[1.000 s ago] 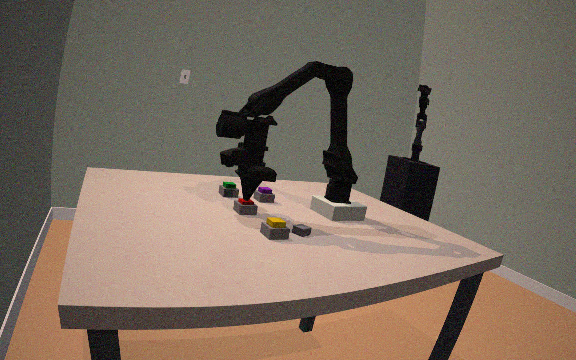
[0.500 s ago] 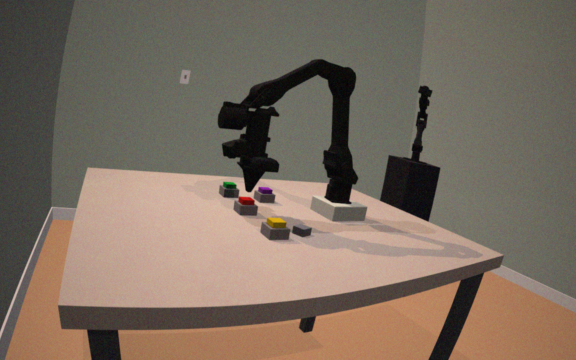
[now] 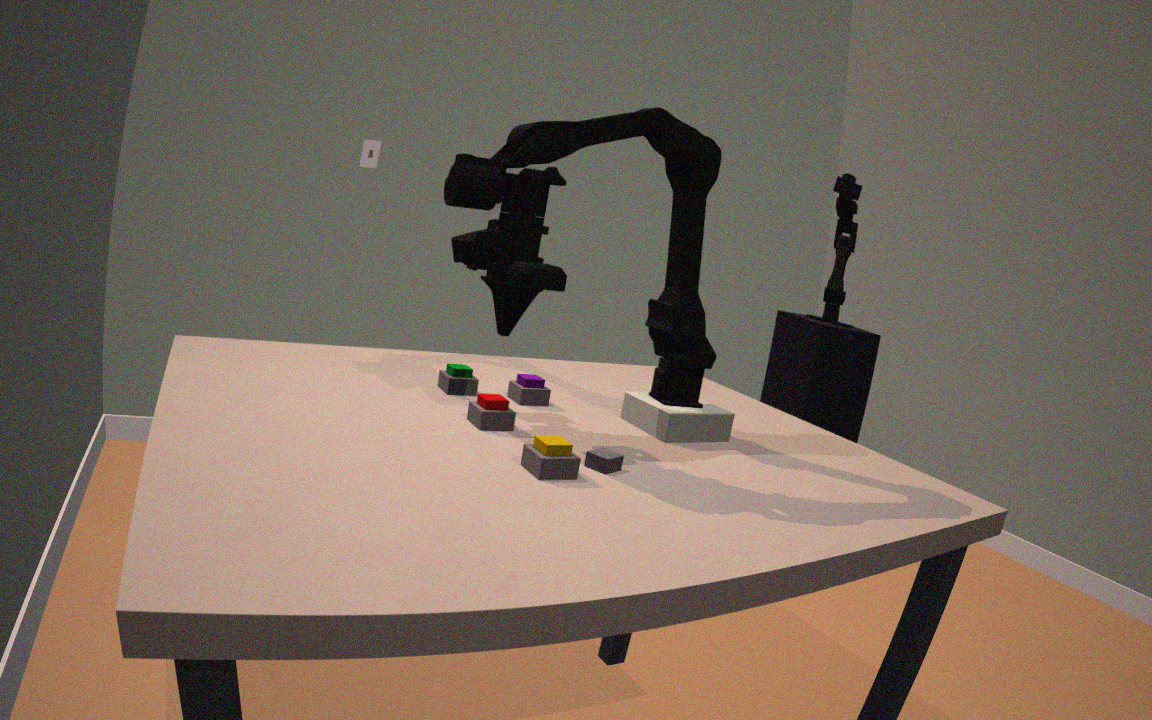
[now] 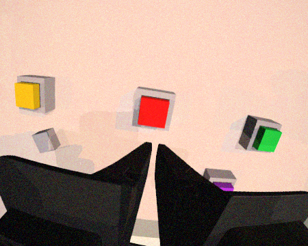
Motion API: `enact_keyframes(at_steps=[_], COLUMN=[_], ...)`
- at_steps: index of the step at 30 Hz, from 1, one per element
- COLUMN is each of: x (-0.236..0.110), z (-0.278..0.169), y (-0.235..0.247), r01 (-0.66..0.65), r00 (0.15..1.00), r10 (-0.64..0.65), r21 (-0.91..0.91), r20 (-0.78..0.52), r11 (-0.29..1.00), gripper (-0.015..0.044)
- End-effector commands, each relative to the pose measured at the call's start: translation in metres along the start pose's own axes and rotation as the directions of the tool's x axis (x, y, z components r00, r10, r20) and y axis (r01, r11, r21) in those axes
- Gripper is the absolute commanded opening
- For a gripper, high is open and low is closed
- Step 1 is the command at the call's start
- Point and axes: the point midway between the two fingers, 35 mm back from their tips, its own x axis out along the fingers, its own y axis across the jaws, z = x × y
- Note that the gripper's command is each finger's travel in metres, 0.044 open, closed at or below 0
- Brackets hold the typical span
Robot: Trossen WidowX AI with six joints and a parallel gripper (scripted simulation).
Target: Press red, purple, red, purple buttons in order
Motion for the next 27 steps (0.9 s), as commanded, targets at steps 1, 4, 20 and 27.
enact_keyframes(at_steps=[1,4,20,27], x=[-0.006,-0.007,0.003,0.057], z=[-0.008,-0.030,-0.112,-0.113], y=[-0.018,-0.055,-0.126,-0.126], r01=[-0.002,0.001,0.009,0.008], r00=[1.000,1.000,1.000,1.000], r10=[0.002,-0.001,-0.009,-0.008], r21=[0.001,0.001,0.001,0.001], r20=[0.007,0.005,-0.002,-0.002], r11=[1.000,1.000,1.000,1.000], gripper=[0.0020,0.0020,0.0020,0.0020])
